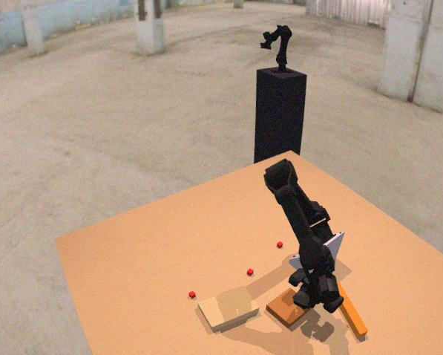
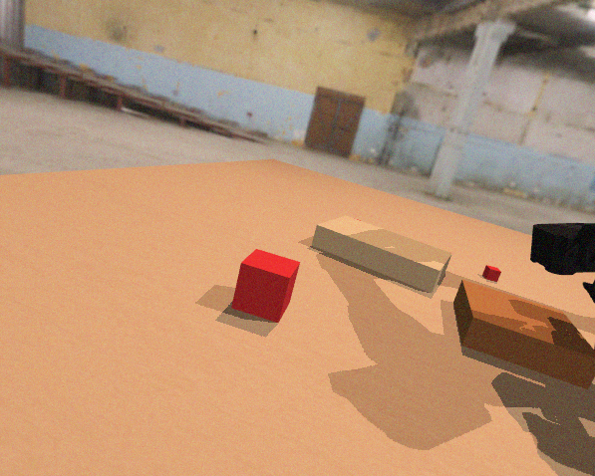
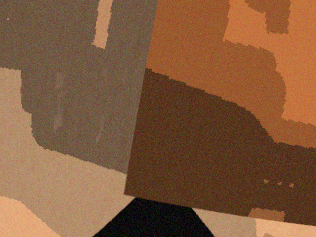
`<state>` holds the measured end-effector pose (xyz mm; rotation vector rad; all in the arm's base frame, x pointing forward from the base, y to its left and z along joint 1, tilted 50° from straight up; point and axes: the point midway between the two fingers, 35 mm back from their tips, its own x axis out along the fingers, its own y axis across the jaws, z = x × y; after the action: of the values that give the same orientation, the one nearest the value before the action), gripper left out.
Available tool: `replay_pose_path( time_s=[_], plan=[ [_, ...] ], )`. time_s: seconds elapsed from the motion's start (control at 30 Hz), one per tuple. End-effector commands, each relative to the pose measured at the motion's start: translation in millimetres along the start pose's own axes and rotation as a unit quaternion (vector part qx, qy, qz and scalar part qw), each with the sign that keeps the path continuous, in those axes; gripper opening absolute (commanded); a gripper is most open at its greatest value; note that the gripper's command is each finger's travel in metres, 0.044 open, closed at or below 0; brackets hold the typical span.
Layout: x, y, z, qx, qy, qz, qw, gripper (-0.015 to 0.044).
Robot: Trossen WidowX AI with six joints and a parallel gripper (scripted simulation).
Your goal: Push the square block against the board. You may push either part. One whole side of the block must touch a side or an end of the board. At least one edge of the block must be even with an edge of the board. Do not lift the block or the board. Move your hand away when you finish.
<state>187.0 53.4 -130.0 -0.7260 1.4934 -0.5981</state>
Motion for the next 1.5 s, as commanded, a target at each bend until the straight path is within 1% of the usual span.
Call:
replay_pose_path(
  time_s=[0.0,1.47],
  plan=[
    [1,0,4,-0.002,-0.002,-0.004,1.0,0.0],
    [0,-1,40,-0.001,-0.003,-0.003,1.0,0.0]
  ],
)
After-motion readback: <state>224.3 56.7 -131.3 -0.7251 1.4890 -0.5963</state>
